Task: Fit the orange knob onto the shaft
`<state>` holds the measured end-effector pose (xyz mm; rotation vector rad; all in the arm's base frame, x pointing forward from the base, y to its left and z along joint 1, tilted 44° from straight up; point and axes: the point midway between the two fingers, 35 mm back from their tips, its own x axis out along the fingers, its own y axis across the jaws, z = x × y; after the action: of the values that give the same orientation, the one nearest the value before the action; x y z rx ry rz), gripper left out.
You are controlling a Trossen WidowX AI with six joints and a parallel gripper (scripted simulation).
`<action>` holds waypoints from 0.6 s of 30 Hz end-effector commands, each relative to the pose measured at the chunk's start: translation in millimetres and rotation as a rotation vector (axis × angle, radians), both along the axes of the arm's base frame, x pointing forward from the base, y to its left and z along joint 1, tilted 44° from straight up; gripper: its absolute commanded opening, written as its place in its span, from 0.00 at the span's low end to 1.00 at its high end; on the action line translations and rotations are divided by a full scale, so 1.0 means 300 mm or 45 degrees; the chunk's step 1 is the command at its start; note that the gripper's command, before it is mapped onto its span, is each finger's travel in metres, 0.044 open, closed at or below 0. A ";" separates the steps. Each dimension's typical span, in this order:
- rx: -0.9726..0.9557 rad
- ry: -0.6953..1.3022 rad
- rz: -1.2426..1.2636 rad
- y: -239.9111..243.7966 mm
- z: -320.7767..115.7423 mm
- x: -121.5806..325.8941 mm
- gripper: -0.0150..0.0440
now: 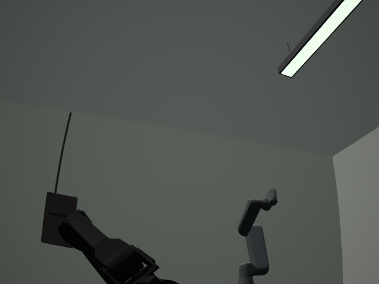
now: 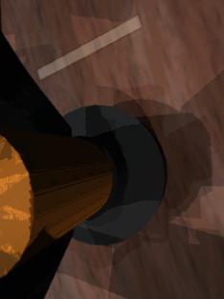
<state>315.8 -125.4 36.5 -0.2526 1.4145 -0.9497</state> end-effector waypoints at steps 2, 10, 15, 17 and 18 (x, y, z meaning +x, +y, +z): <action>0.000 -0.001 0.000 0.002 0.001 0.001 0.48; 0.000 -0.001 0.000 0.002 0.001 0.001 0.83; 0.000 -0.001 0.000 0.002 0.001 0.001 1.00; 0.000 -0.001 0.000 0.002 0.001 0.001 1.00; 0.000 -0.001 0.000 0.002 0.001 0.001 1.00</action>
<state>316.0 -125.1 36.5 -0.2530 1.4141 -0.9490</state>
